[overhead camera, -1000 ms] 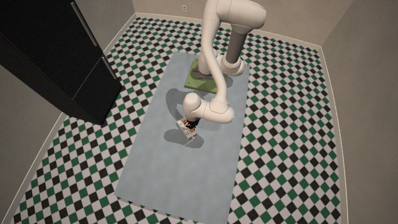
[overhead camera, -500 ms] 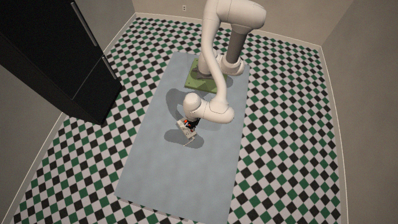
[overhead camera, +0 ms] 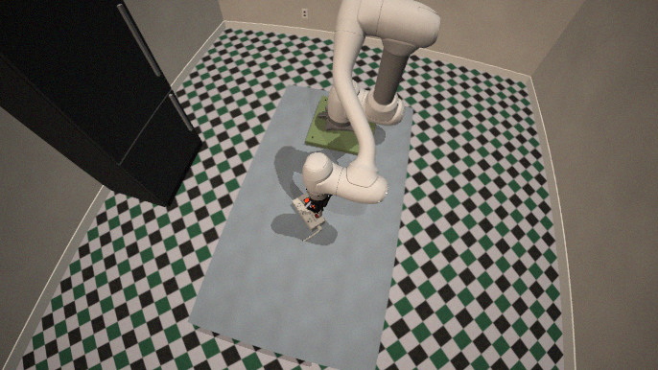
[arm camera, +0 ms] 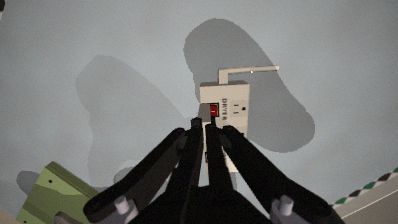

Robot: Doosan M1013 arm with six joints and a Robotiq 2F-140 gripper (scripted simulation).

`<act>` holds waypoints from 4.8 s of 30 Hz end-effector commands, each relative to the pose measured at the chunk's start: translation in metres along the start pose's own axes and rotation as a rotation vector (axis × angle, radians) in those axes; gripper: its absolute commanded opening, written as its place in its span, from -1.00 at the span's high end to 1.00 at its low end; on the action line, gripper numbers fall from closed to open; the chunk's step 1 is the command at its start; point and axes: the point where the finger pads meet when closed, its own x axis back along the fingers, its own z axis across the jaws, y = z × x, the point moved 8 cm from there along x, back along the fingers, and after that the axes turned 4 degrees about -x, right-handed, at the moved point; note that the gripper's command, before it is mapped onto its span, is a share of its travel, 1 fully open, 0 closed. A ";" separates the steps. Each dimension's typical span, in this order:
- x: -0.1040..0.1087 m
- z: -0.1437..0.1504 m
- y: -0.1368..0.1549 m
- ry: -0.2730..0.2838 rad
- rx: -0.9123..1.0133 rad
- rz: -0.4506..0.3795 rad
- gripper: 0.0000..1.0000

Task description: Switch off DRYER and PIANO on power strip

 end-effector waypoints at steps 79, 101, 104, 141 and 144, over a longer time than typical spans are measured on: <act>0.050 0.007 0.092 0.000 -0.003 0.000 1.00; 0.041 0.007 0.092 0.000 -0.003 0.000 1.00; 0.038 0.007 0.092 0.000 -0.003 0.000 1.00; 0.006 0.007 0.092 0.000 -0.003 0.000 1.00; 0.006 0.007 0.092 0.000 -0.003 0.000 1.00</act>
